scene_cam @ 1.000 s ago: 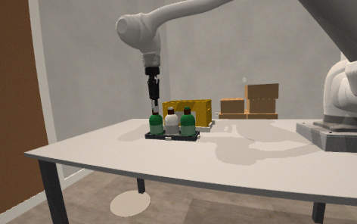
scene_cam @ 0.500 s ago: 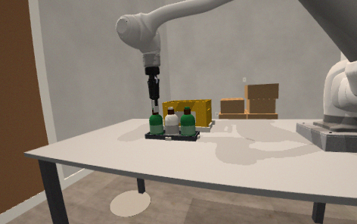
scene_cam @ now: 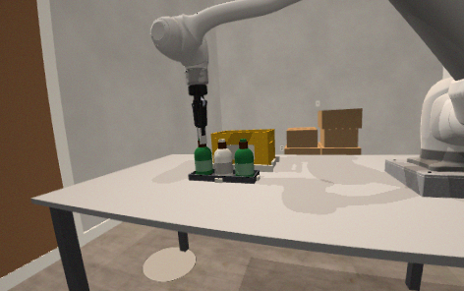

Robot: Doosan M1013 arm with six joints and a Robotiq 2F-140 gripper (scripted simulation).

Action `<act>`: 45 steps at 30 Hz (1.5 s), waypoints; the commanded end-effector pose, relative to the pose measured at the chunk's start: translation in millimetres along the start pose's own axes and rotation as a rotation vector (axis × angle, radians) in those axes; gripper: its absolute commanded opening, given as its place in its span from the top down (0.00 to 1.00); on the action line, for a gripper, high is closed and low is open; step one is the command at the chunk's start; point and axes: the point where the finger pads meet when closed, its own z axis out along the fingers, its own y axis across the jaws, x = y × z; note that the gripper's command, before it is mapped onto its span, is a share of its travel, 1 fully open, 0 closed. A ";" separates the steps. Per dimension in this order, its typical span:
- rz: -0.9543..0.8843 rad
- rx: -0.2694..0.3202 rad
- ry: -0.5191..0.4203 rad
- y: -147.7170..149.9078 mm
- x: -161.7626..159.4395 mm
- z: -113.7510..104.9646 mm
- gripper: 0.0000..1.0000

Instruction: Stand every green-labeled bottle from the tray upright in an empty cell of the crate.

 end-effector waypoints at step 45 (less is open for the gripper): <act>0.008 0.001 -0.004 -1.6 1.7 -27.6 1.00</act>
